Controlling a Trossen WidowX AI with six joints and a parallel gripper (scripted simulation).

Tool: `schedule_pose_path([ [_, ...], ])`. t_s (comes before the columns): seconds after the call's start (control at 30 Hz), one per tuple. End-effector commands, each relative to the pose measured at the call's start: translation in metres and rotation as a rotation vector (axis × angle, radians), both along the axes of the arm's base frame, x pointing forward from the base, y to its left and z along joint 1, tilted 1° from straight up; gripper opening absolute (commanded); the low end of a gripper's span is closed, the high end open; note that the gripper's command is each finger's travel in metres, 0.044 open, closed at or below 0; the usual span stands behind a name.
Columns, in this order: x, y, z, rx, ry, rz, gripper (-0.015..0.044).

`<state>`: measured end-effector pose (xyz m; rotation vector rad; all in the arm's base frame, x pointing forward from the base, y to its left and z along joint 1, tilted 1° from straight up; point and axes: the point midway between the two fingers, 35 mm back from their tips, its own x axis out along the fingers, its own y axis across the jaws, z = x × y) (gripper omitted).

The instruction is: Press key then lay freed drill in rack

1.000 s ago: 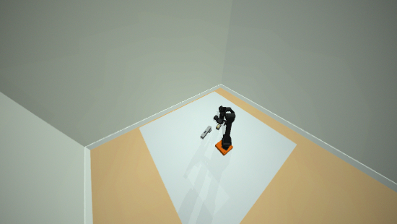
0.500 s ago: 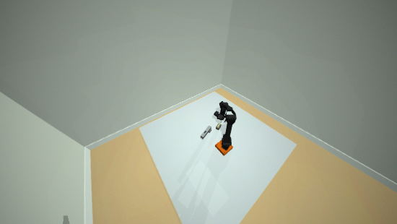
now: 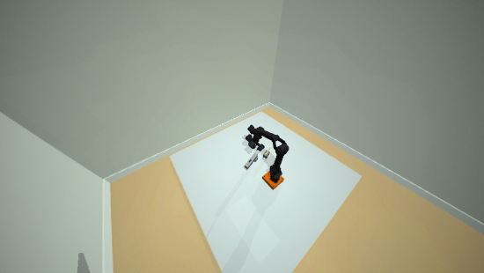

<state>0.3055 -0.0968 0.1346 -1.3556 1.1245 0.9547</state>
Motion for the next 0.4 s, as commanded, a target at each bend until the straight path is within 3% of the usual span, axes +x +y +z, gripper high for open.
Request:
schedule_pose_path([
  [0.0, 0.007, 0.068, 0.014, 0.054, -0.091, -0.064, 0.044],
  [0.37, -0.026, 0.214, 0.052, 0.329, -0.248, -0.183, 0.044],
])
